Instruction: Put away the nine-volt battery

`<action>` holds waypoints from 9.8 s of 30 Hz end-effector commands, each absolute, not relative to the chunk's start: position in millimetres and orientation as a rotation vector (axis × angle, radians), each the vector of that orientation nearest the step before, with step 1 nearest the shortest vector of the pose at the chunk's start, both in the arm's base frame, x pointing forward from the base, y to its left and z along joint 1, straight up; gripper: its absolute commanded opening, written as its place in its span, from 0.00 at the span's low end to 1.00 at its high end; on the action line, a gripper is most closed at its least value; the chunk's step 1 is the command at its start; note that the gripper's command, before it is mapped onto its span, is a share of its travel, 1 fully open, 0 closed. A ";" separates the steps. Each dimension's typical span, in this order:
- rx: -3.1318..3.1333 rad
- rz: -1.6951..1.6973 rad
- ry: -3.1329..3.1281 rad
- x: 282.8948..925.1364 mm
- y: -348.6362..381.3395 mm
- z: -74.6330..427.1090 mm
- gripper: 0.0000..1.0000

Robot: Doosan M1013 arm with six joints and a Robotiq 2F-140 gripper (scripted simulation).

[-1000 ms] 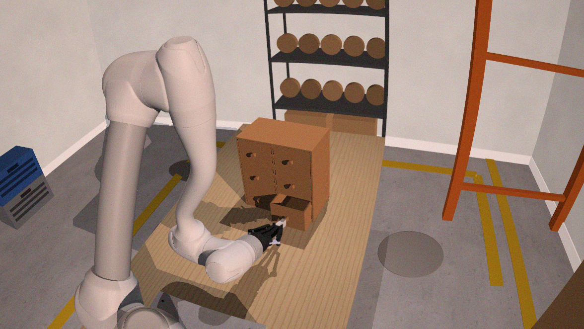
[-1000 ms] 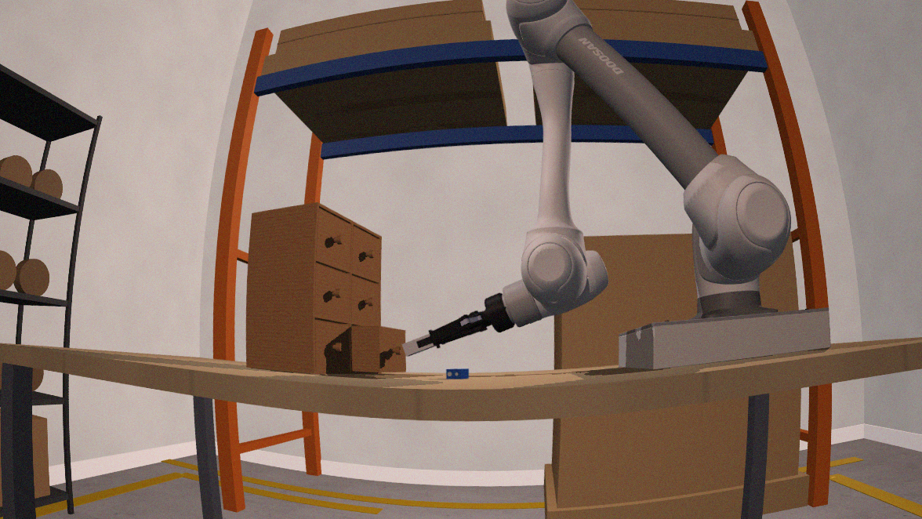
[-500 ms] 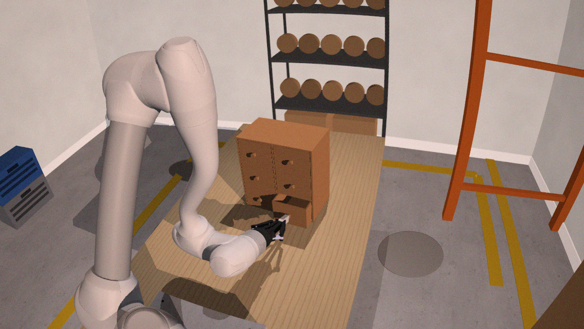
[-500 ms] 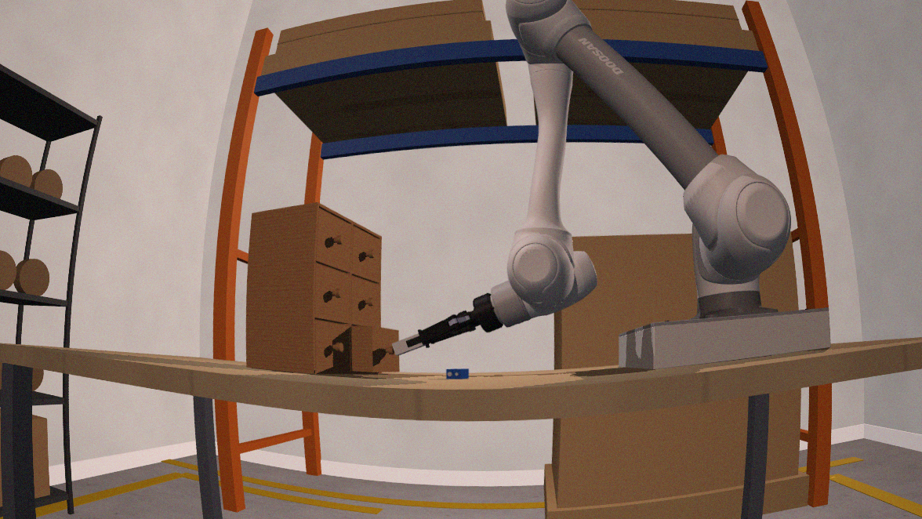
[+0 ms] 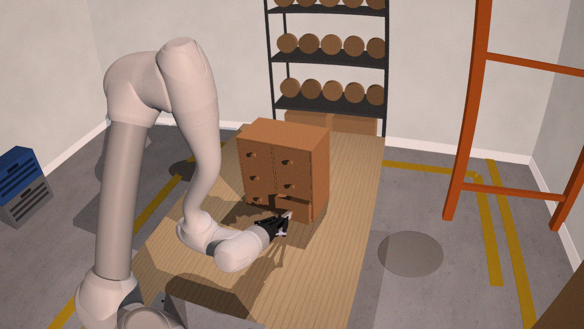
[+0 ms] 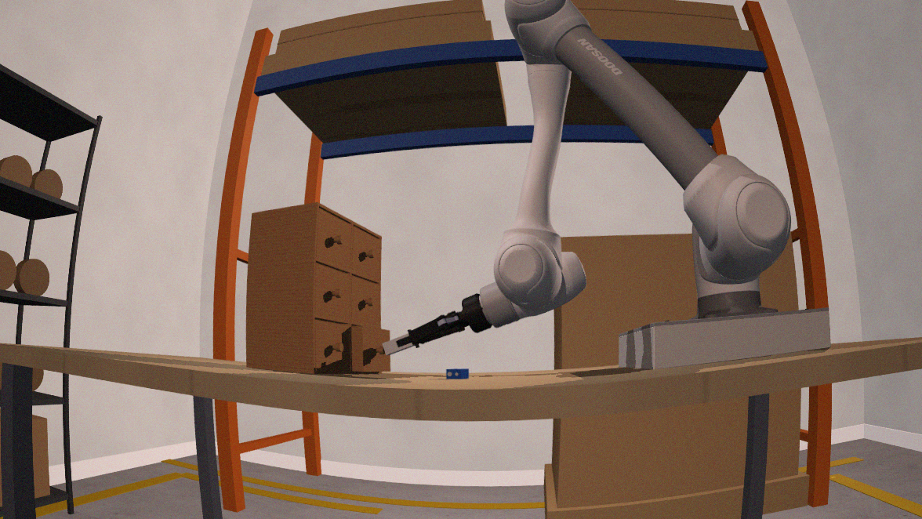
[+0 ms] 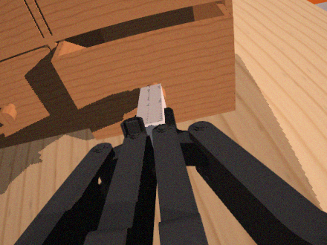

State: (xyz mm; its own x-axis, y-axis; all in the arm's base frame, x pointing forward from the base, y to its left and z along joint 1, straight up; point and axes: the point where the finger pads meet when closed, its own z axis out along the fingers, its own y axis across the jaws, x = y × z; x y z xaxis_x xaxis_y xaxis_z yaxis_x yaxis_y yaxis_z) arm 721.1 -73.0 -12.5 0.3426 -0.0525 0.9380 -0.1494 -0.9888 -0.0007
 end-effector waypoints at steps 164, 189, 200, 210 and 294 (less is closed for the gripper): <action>2.802 1.262 -0.212 618.3 -58.5 113.0 0.00; 3.108 0.273 -0.235 563.2 -50.1 168.3 0.00; 3.131 0.043 -0.237 551.0 -48.2 180.5 0.00; 3.133 -0.009 -0.237 548.3 -47.8 183.3 0.00; 2.730 1.391 -0.208 661.6 86.9 104.8 0.00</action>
